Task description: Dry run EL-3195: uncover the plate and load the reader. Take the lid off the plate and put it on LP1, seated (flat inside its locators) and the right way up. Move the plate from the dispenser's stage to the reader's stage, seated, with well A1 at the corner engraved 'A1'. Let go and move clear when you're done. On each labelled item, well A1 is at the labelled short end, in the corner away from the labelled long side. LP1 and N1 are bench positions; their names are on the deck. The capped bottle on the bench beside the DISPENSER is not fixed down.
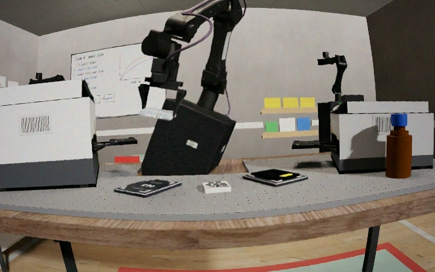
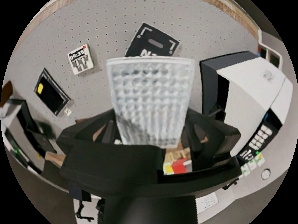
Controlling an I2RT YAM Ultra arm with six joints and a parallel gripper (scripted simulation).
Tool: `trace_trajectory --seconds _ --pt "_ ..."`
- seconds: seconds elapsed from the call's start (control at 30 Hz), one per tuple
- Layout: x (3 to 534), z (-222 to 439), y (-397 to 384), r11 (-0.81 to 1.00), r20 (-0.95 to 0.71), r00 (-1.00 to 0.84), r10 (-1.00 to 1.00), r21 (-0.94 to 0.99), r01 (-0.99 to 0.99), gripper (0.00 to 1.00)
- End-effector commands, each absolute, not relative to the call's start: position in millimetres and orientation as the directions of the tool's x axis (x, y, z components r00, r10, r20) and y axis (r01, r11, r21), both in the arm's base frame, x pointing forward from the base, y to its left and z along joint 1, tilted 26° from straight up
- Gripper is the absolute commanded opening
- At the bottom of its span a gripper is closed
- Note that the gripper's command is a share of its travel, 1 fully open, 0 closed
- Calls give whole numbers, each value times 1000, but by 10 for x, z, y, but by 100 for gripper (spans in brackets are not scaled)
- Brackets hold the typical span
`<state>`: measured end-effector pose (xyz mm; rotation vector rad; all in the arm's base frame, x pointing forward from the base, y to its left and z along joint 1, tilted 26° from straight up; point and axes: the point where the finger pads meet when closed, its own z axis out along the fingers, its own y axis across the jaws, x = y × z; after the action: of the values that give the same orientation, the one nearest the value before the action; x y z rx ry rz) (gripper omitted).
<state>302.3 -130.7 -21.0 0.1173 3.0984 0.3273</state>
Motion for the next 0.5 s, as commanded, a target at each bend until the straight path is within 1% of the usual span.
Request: trace_trajectory --seconds 0.0,0.23,0.27,0.33,0.47 --pt "3053 -195 -1531 981 -45 -996 71 186 62 86" --pt "2945 -226 -1608 977 -27 -998 48 208 41 86" --pt "2985 -120 -1672 982 -63 -997 46 183 34 86" --pt "2910 -243 -1658 974 -32 -999 28 226 20 86" --pt "2840 -275 -1758 976 -27 -999 23 218 17 86"
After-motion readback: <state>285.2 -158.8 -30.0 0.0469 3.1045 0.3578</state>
